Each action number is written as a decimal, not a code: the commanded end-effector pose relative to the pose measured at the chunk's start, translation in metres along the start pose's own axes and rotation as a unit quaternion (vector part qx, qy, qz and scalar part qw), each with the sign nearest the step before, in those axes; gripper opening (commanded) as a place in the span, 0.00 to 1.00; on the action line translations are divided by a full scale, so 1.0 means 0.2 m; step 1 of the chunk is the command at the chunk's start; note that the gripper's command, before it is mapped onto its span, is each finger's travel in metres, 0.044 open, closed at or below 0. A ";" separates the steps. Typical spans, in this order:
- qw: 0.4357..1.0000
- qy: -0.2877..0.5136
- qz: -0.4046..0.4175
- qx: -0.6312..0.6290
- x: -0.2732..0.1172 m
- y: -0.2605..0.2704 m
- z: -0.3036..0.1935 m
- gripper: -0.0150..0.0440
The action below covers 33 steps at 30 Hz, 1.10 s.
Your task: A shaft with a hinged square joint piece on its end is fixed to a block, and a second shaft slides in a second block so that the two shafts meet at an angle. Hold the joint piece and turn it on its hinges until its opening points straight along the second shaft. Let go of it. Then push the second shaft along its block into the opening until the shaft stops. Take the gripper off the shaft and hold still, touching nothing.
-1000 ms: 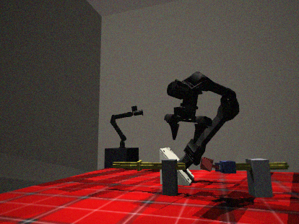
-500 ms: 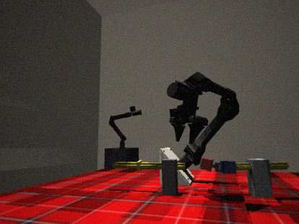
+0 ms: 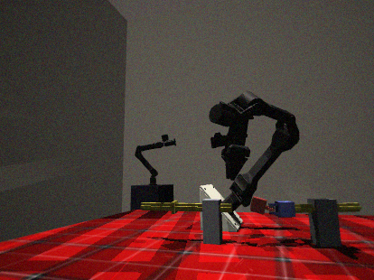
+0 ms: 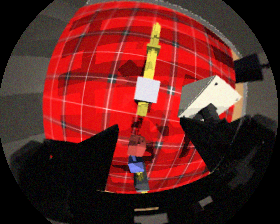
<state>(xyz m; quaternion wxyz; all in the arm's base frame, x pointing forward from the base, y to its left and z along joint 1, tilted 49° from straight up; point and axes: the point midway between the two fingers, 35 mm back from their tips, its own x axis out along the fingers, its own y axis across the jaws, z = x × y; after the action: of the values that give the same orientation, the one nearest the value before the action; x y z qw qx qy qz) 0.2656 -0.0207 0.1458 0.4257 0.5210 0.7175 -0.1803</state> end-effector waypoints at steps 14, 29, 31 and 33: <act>0.987 -0.003 -0.010 0.160 0.02 0.00 0.00 1.00; 0.987 -0.004 -0.010 0.160 0.28 0.03 -0.05 1.00; 0.987 -0.004 -0.010 0.160 0.32 0.03 -0.06 1.00; 0.987 -0.003 -0.010 0.160 0.35 0.03 -0.07 1.00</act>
<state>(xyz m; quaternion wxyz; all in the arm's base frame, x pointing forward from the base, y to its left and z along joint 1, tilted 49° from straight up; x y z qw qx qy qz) 0.2629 0.0211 0.1075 0.3424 0.5743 0.6814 -0.2977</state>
